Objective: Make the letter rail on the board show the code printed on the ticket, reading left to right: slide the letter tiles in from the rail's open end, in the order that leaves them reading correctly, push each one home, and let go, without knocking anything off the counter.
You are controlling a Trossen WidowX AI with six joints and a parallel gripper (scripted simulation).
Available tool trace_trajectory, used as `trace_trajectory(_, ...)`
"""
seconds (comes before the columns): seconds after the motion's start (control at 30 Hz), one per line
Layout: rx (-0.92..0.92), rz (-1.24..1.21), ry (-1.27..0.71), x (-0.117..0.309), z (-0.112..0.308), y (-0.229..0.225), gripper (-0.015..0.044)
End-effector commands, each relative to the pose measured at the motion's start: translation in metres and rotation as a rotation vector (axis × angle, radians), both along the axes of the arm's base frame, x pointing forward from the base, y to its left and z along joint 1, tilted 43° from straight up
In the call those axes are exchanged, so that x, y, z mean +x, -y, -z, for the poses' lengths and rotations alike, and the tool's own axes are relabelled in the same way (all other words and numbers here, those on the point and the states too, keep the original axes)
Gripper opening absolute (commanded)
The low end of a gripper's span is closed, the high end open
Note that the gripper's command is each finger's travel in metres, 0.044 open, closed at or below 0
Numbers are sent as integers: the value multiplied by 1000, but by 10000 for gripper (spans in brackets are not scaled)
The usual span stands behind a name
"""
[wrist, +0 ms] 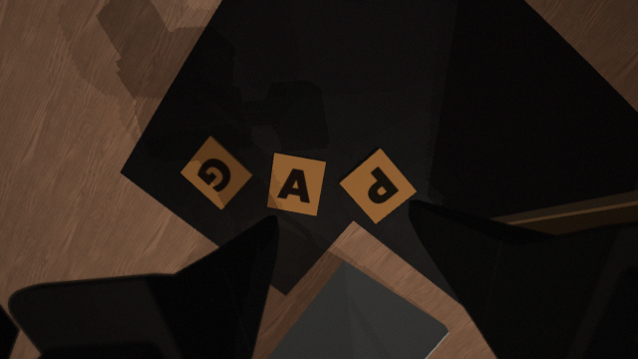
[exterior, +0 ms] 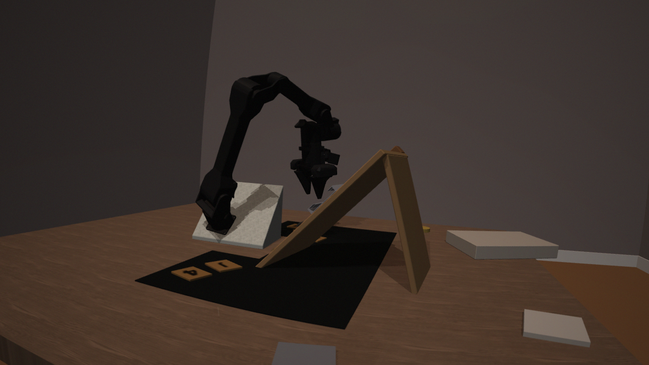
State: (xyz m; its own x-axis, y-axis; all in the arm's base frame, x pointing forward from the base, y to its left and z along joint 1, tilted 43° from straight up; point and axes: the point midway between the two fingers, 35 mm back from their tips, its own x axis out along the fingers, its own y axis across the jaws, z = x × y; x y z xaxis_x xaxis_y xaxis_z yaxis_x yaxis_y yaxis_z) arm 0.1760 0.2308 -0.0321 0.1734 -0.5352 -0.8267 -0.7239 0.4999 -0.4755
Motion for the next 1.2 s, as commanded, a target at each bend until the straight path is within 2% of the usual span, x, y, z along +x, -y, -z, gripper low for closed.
trace_trajectory(0.0, -93, 231, 107, -21, 64, 15, 340)
trace_trajectory(0.07, -108, 267, 129, -23, 74, 18, 340)
trace_trajectory(0.53, -109, 269, 131, -23, 75, 19, 340)
trace_trajectory(0.77, -110, 269, 132, -20, 97, 41, 340)
trace_trajectory(1.17, -110, 269, 132, -20, 97, 42, 340)
